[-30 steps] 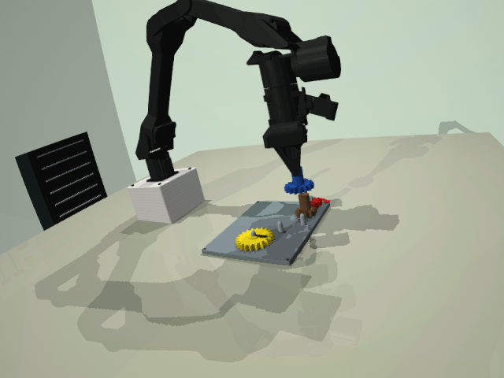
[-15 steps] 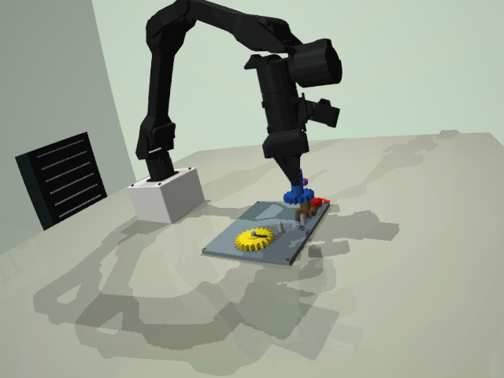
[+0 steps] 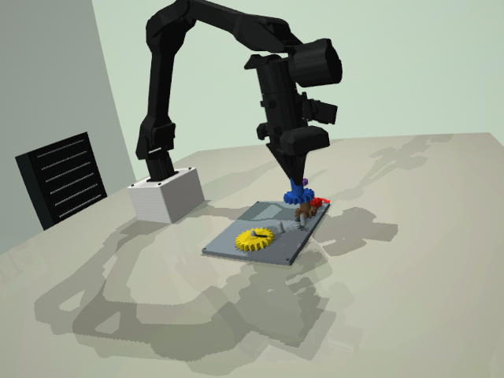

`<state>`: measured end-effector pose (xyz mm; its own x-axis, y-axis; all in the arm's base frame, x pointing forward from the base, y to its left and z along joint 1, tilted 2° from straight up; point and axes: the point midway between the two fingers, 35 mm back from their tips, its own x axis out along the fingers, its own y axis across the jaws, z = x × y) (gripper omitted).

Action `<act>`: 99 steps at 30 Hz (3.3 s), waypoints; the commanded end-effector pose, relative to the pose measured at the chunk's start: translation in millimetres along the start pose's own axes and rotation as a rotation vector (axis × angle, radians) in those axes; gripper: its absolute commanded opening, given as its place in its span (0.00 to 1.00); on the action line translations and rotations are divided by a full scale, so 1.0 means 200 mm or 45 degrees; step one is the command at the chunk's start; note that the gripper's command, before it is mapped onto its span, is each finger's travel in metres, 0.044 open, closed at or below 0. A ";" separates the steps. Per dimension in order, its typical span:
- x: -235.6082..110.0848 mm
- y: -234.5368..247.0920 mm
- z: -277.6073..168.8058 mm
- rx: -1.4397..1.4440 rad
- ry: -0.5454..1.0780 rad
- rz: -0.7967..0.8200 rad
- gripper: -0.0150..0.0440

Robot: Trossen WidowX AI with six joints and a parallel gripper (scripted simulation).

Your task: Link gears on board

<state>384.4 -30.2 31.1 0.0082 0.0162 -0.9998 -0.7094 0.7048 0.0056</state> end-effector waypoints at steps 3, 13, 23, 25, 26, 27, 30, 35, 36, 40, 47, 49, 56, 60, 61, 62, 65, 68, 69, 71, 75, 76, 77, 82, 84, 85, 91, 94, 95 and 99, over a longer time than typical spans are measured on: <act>0.00 0.00 0.00 -0.228 -0.001 -0.002 0.25; 0.00 0.00 0.00 -0.601 0.000 -0.002 0.25; 0.00 0.00 0.00 -0.698 0.000 -0.002 0.25; 0.00 0.00 0.00 -0.727 0.000 -0.002 0.25; 0.01 0.00 0.00 -0.750 0.000 -0.002 0.25; 0.01 0.00 0.00 -0.779 0.000 -0.002 0.25; 0.03 0.00 0.00 -0.877 0.000 -0.002 0.25; 0.07 0.00 0.00 -0.998 0.000 -0.002 0.25; 0.07 0.00 0.00 -1.013 0.000 -0.002 0.25; 0.10 0.00 0.00 -1.036 0.000 -0.002 0.25; 0.15 0.00 0.00 -0.968 0.000 -0.002 0.25; 0.16 0.00 0.00 -0.927 0.000 -0.002 0.25; 0.21 0.00 0.00 -0.748 0.000 -0.002 0.25; 0.21 0.00 0.00 -0.631 0.000 -0.002 0.25; 0.21 0.00 0.00 -0.601 0.000 -0.002 0.25; 0.21 0.00 0.00 -0.586 0.000 -0.002 0.25; 0.21 0.00 0.00 -0.598 0.000 -0.002 0.25; 0.22 -0.01 0.00 -0.654 0.000 -0.002 0.25; 0.22 -0.01 0.00 -0.680 0.000 -0.002 0.25; 0.22 0.00 0.00 -0.722 0.000 -0.002 0.25; 0.23 0.00 0.00 -0.839 0.000 -0.002 0.25; 0.23 0.00 0.00 -0.871 0.000 -0.002 0.25; 0.23 0.00 0.00 -0.901 0.000 -0.002 0.25; 0.24 0.00 0.00 -1.021 0.000 -0.002 0.25; 0.24 0.00 0.00 -1.058 0.000 -0.002 0.25; 0.24 0.00 0.00 -1.071 0.000 -0.002 0.25; 0.25 -0.01 0.00 -1.045 0.000 -0.002 0.30; 0.24 -0.01 0.00 -1.005 0.000 -0.002 0.43; 0.24 0.00 0.00 -0.984 0.000 -0.002 0.48; 0.22 0.00 0.00 -0.899 0.000 -0.002 0.49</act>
<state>385.3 -29.8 -16.9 0.0087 0.0167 -0.9998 -0.9994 0.0336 -0.0081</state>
